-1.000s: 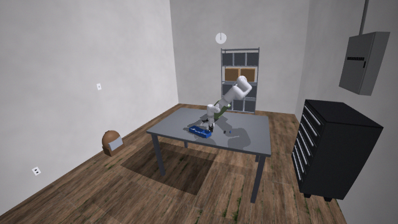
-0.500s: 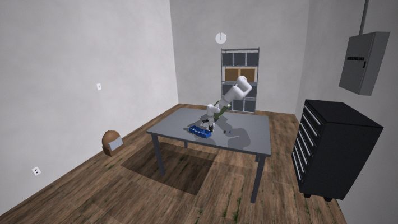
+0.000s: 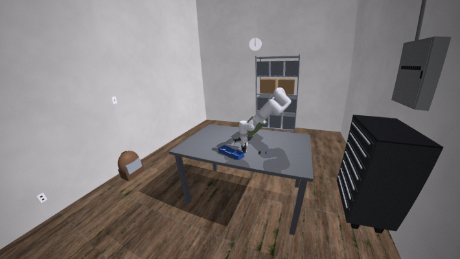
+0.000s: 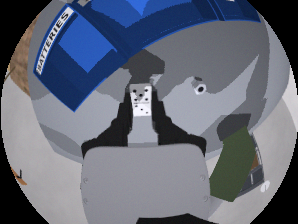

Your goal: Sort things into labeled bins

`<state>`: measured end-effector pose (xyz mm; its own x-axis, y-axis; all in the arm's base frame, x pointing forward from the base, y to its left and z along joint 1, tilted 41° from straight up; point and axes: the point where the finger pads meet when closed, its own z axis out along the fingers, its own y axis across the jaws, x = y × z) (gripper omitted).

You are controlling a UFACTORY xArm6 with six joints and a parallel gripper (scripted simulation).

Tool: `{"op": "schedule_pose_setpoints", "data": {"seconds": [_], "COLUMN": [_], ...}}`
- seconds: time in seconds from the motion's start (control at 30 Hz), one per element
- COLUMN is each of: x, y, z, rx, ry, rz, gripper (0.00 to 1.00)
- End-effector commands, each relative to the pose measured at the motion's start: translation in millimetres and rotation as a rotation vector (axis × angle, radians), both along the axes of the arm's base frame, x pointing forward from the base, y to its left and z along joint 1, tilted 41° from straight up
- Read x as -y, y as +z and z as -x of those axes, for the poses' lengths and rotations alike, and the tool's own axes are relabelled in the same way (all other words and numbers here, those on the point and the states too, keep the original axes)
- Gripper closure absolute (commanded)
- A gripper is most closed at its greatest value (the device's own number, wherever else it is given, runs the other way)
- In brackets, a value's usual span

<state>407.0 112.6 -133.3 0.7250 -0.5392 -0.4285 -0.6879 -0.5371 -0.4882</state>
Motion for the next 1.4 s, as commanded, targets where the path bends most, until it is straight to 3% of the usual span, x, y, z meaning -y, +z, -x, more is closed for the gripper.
{"op": "schedule_pose_setpoints", "data": {"seconds": [0.0, 0.3, 0.97, 1.37], "x": [1, 1, 40, 40], "y": [1, 1, 46, 46], "z": [-1, -1, 1, 1], "rx": [0.002, 0.002, 0.002, 0.002], "ry": [-0.001, -0.001, -0.001, -0.001], "rz": [0.001, 0.001, 0.001, 0.001], "gripper": [1.0, 1.0, 1.0, 1.0]}}
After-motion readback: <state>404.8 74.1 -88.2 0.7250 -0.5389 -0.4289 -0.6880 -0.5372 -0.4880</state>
